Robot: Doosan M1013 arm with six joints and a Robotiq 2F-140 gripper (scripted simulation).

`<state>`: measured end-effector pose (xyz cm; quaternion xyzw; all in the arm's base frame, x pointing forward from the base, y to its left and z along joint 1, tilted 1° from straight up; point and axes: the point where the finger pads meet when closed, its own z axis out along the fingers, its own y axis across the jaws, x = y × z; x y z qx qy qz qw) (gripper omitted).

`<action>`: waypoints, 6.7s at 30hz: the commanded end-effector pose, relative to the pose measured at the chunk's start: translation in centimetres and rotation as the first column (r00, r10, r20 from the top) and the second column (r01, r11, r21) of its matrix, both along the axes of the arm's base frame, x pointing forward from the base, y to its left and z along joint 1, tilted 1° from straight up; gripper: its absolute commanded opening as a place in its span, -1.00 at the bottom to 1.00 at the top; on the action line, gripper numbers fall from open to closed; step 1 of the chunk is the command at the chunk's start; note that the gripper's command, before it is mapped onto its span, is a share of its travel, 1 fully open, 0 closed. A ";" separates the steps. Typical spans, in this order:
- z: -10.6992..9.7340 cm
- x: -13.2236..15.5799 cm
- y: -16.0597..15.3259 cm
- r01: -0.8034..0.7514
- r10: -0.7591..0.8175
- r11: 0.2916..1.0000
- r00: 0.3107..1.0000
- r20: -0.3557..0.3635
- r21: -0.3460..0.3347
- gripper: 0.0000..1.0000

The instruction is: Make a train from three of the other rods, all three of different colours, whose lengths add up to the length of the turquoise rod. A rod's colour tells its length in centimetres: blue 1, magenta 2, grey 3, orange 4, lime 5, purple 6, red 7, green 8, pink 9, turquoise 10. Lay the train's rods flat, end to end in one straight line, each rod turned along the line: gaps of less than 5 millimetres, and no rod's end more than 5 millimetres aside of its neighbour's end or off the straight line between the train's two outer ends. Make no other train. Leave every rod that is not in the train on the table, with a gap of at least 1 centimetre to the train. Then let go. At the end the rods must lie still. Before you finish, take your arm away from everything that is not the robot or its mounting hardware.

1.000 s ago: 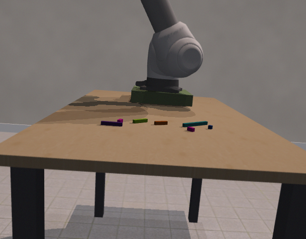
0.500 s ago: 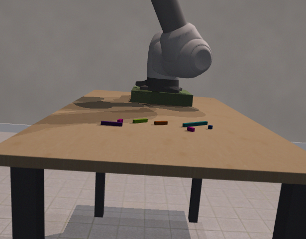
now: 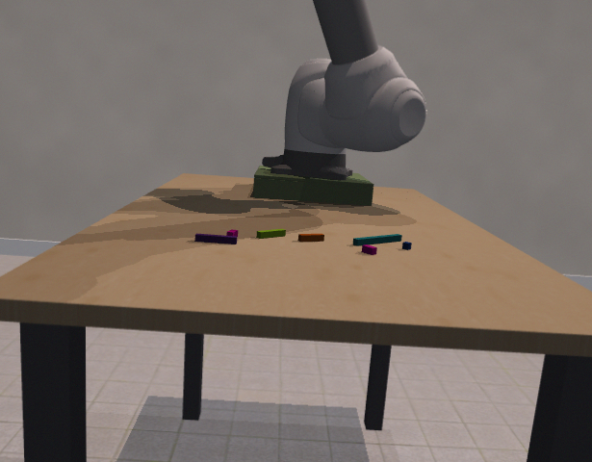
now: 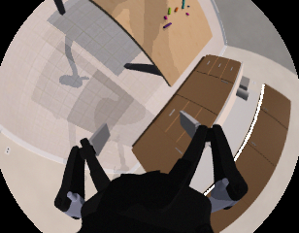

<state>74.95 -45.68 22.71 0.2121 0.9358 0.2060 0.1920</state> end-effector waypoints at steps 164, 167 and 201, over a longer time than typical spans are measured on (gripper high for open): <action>-20.4 -12.4 51.4 -0.141 -0.009 0.945 0.890 -0.456 -0.294 1.00; -20.3 -13.0 52.3 -0.047 -0.097 0.954 0.884 -0.457 -0.295 1.00; -20.2 -19.6 59.5 0.706 -0.748 0.639 0.479 -0.460 -0.305 1.00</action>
